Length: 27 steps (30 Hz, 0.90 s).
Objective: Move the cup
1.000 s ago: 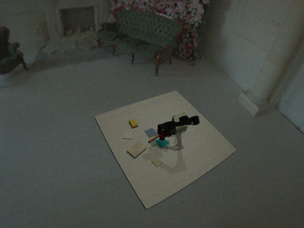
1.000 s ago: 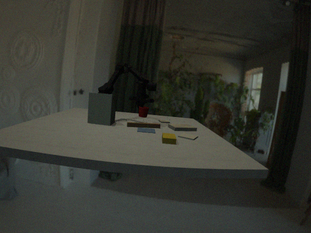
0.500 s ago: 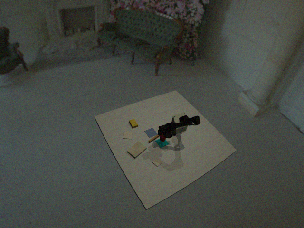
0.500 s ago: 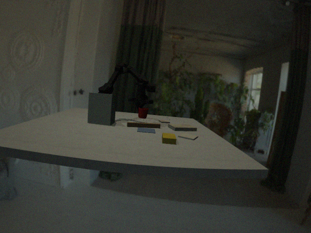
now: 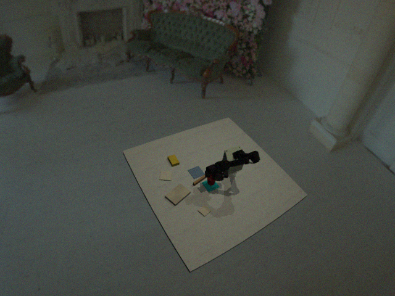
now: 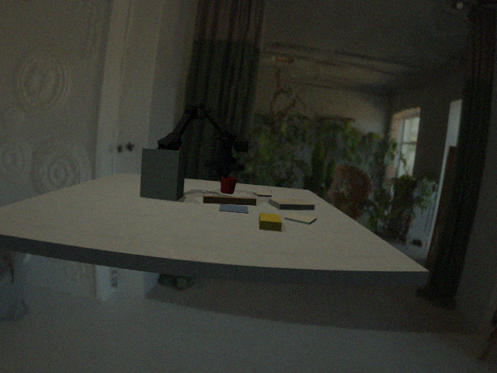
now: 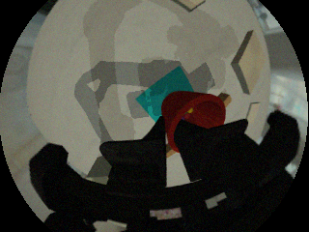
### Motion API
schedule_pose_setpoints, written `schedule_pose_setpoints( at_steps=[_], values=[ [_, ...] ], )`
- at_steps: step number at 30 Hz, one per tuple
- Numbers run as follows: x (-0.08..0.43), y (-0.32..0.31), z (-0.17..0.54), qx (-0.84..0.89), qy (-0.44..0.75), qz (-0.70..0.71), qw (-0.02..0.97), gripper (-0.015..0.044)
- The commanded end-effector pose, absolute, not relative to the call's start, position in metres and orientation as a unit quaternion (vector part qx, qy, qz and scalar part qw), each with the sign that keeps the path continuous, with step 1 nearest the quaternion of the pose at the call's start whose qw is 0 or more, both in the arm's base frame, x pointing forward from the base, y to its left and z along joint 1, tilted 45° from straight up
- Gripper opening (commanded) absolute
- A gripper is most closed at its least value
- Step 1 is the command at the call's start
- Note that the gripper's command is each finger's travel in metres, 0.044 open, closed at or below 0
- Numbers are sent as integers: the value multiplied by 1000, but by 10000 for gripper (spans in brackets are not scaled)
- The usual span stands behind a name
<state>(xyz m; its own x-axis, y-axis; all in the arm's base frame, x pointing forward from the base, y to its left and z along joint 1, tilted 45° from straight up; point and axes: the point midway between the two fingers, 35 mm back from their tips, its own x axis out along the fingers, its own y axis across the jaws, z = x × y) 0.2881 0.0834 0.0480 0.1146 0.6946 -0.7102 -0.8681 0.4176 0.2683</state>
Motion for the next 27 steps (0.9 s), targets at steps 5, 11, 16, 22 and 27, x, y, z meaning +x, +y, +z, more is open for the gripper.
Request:
schedule_pose_setpoints(
  at_steps=[5,11,16,22,27],
  values=[
    [285,92,39,-102,408,530,737,0],
    [286,98,34,-102,407,530,737,0],
    [285,102,30,-102,407,530,737,0],
    [288,102,33,-105,402,531,738,0],
    [288,102,33,-105,402,531,738,0]
  ],
)
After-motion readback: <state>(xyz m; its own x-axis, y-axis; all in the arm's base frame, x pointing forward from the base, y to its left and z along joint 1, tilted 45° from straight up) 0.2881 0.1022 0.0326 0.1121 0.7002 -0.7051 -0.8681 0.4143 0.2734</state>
